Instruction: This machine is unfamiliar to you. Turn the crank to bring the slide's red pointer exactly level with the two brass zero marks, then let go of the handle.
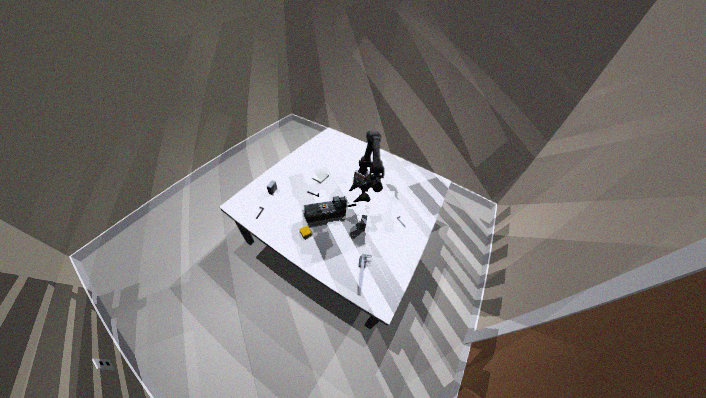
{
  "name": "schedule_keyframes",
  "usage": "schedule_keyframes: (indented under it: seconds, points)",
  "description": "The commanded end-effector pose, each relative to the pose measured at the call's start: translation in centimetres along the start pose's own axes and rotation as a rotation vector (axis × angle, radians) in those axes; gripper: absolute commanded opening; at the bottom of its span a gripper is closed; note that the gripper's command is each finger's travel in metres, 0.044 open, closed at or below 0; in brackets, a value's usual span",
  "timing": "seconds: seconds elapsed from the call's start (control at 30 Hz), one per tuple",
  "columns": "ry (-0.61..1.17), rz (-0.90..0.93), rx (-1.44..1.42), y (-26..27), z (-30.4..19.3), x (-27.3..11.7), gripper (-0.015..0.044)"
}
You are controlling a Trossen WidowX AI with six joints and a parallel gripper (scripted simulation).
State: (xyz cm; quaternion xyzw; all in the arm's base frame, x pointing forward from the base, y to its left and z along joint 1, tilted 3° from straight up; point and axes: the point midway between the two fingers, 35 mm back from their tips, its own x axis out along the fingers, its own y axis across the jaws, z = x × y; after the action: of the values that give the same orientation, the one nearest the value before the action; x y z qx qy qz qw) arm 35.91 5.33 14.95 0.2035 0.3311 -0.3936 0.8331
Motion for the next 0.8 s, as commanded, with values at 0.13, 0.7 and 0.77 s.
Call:
schedule_keyframes:
  seconds: [0.13,0.7,0.77]
  points:
    - [0.045,0.016,-0.026,-0.7,2.3,-0.7,0.044]
    - [0.177,0.252,-0.224,-3.2,7.1,5.7,0.044]
    - [0.169,0.288,-0.251,-3.7,7.9,6.3,0.044]
